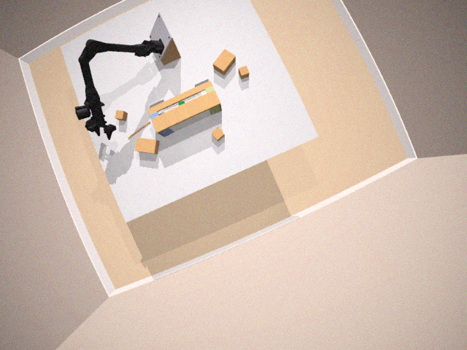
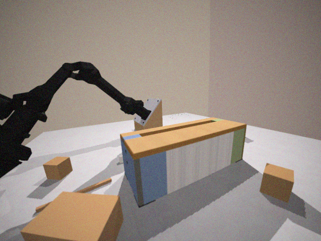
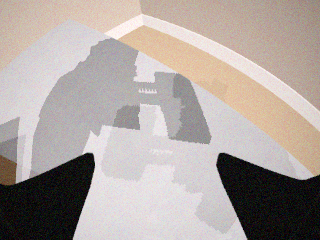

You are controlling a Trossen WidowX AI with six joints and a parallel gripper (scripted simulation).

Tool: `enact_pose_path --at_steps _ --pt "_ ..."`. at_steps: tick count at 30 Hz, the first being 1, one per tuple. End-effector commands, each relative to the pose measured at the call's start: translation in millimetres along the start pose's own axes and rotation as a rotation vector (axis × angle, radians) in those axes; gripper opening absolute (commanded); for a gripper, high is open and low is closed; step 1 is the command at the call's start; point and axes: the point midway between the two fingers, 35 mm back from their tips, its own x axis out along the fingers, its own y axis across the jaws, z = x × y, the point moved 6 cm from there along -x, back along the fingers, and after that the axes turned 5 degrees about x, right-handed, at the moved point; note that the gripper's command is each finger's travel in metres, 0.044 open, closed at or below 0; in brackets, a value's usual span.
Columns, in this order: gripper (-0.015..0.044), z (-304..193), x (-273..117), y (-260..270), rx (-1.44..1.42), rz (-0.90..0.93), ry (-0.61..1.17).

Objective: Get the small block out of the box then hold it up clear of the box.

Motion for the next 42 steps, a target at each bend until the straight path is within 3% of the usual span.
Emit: enact_pose_path --at_steps 1,10,18,22,26,31,42 --pt "0.0400 -5.2 -0.5 50.0 0.154 0.108 0.095" --pt "0.0400 -17.9 -46.1 184.7 0.478 0.320 0.424" --pt "0.0400 -41.3 -119.0 276.6 0.637 0.328 0.753" --pt "0.0400 -65.6 -139.8 297.7 0.694 0.201 0.896" --pt "0.0400 -101.0 -169.6 317.2 0.750 -0.056 1.031" --pt "0.0400 -135.9 -207.0 327.8 0.782 -0.396 1.037" --pt "0.0400 -140.1 -211.3 328.3 0.784 -0.438 1.025"
